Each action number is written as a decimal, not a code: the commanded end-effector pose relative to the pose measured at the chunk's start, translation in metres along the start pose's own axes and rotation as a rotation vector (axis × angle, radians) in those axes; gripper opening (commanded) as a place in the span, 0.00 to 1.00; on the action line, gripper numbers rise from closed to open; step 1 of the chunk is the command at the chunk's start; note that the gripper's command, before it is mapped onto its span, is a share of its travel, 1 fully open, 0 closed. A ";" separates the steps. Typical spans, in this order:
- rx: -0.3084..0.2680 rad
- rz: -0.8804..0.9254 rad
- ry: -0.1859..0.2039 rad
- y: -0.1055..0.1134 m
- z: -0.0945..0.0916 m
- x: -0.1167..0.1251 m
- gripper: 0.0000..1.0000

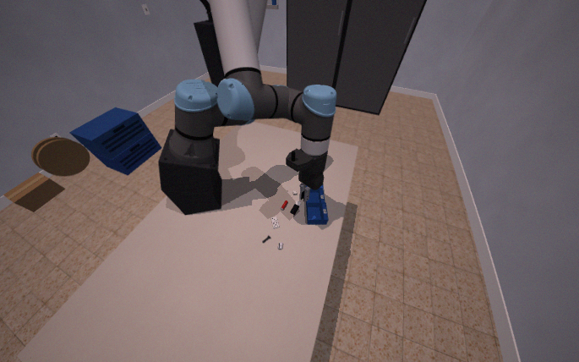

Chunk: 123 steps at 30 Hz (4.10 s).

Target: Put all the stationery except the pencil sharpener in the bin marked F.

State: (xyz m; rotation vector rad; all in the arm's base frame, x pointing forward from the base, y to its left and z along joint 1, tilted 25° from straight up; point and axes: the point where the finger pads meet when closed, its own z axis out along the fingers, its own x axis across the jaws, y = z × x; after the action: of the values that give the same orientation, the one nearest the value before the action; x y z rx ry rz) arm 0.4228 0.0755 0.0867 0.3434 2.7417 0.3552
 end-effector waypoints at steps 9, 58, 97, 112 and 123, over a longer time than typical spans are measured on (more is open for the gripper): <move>-0.008 0.282 0.030 -0.015 -0.001 0.023 0.31; -0.015 1.170 0.121 -0.030 -0.006 0.065 0.31; 0.011 1.866 0.220 0.089 0.120 -0.020 0.31; 0.044 2.169 0.234 0.089 0.119 -0.017 0.31; 0.060 2.384 0.236 0.089 0.119 -0.017 0.31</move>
State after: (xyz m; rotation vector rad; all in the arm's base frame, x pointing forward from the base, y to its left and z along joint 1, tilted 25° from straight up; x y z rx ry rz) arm 0.5002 0.1782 0.0104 3.1452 1.1130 0.7050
